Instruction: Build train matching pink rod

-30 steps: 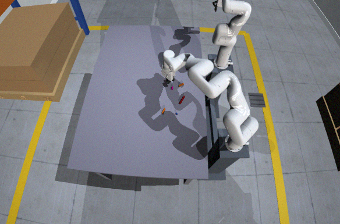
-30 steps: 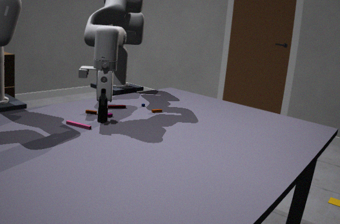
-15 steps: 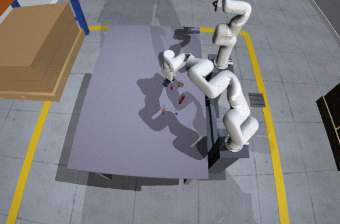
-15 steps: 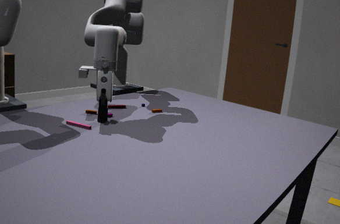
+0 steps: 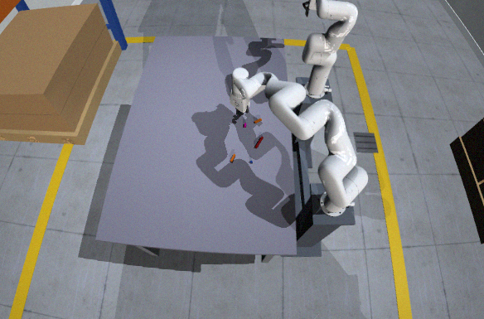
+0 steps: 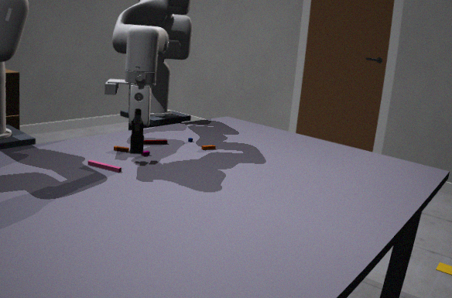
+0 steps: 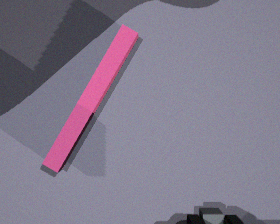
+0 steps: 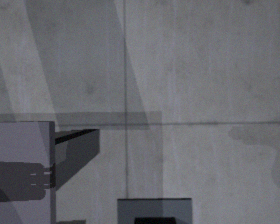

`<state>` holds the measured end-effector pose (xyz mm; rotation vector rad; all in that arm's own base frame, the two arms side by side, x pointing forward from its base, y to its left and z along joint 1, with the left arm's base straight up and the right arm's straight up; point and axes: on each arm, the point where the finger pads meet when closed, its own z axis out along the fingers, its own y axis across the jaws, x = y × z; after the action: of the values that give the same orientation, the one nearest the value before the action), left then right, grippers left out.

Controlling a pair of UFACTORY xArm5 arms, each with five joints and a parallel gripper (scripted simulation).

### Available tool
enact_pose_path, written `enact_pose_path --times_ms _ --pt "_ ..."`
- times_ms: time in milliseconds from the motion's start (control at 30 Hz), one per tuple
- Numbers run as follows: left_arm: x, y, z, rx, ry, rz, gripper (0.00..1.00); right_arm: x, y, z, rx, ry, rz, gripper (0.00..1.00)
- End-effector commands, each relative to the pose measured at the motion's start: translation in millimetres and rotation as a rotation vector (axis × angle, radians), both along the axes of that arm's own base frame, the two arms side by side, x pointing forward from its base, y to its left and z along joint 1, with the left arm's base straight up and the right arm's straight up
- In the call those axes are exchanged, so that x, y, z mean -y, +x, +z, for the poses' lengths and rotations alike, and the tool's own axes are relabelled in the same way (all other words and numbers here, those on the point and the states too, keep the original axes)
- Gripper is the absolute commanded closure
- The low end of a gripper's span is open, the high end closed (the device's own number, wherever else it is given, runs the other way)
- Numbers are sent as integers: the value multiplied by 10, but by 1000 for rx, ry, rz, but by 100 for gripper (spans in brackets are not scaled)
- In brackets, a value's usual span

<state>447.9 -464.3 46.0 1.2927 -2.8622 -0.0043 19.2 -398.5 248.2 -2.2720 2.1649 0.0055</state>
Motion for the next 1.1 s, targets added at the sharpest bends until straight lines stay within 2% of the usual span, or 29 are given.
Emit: enact_pose_path --times_ms 0,133,267,700,767,833,900,933,1067 --pt "17 17 346 6 -7 0 94 11 1 18 0 -5 0 0" --pt "16 16 625 6 -7 0 94 11 1 18 0 -5 0 0" --pt "16 15 785 6 -7 0 94 11 1 18 0 -5 0 0" --pt "12 15 817 6 -7 3 94 11 1 18 0 -5 0 0" --pt "-51 4 822 6 -7 55 94 11 1 18 0 -5 0 0" --pt "-207 -30 830 6 -6 181 94 11 1 18 0 -5 0 0" --pt "-207 -30 830 6 -6 181 94 11 1 18 0 -5 0 0" --pt "-303 -56 832 6 -6 257 94 11 1 18 0 -5 0 0" --pt "-458 -103 832 6 -6 376 94 11 1 18 0 -5 0 0"
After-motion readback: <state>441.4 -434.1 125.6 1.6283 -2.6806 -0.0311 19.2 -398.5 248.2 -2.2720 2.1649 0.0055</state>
